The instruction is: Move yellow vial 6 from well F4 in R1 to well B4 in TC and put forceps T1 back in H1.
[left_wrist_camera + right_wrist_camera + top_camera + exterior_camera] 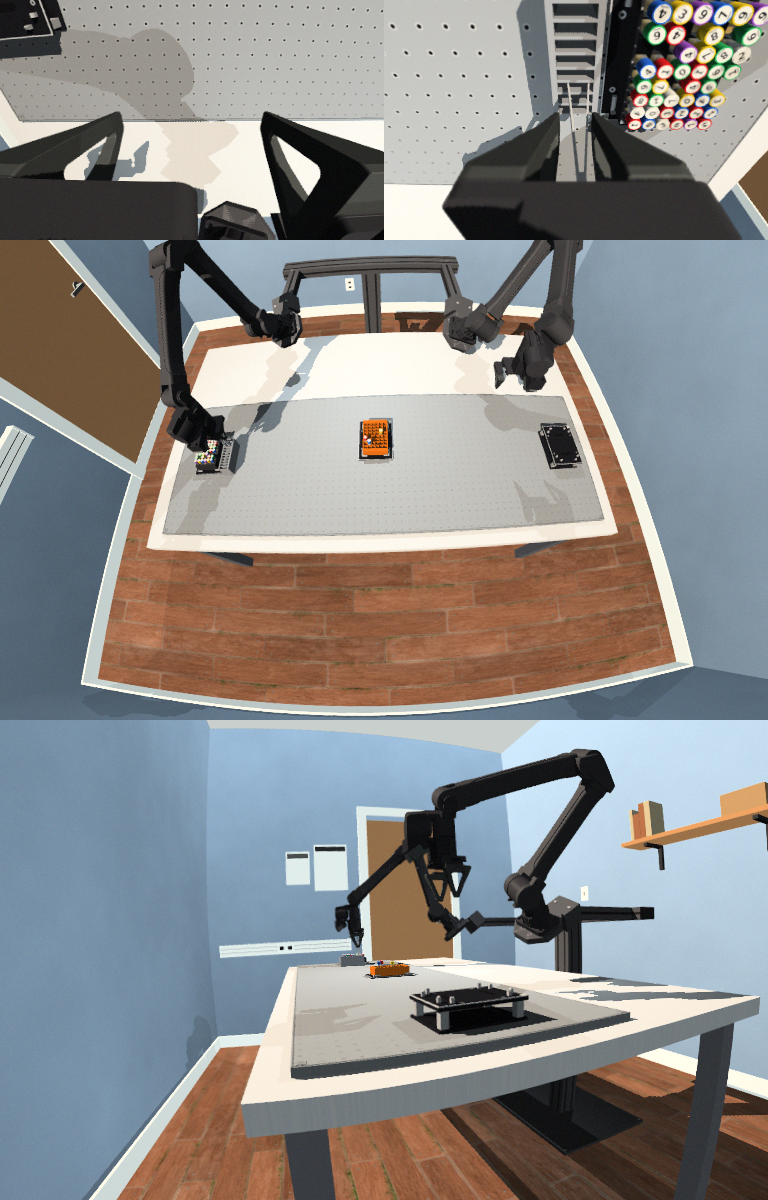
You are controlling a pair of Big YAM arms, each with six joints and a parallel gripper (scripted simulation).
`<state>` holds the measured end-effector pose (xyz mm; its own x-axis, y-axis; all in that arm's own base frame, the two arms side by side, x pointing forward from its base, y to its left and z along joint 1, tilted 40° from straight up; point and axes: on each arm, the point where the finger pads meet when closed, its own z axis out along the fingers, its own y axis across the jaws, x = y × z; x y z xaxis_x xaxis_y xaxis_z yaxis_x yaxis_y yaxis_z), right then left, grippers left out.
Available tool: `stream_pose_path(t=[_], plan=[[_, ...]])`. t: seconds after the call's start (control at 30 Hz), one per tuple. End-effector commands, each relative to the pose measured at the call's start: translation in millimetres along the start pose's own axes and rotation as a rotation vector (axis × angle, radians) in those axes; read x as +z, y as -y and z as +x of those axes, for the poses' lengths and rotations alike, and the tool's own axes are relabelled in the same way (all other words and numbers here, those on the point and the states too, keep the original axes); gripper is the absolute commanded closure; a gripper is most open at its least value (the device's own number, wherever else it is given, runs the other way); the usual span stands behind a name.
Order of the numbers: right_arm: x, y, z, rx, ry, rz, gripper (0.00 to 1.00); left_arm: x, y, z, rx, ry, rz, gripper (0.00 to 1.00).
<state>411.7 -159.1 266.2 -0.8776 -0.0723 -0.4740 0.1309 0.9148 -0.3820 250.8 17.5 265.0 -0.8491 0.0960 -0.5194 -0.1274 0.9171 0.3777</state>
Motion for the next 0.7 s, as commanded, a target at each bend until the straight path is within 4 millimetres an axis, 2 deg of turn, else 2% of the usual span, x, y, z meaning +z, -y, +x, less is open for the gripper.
stream_pose_path(t=[0.0,0.13,0.2,0.23,0.3,0.67], plan=[[-32.1,8.6,-20.7,0.017,0.063,0.014,0.76,-8.7,-1.5,-10.1,-0.021,0.024,0.003,0.00],[-39.1,8.9,-20.0,0.018,0.063,0.015,0.76,-8.7,-1.5,-10.1,-0.021,0.024,0.003,0.00],[-39.1,8.9,-20.0,0.018,0.063,0.015,0.76,-8.7,-1.5,-10.1,-0.021,0.024,0.003,0.00],[-32.8,6.2,-19.0,0.013,0.046,0.009,0.76,-8.7,-1.5,-10.1,-0.021,0.024,0.003,0.00],[-44.3,9.0,-19.6,0.018,0.063,0.014,0.76,-8.7,-1.5,-10.1,-0.021,0.024,0.003,0.00],[-63.4,9.3,-17.9,0.019,0.065,0.014,0.76,-8.7,-1.5,-10.1,-0.021,0.024,0.003,0.00]])
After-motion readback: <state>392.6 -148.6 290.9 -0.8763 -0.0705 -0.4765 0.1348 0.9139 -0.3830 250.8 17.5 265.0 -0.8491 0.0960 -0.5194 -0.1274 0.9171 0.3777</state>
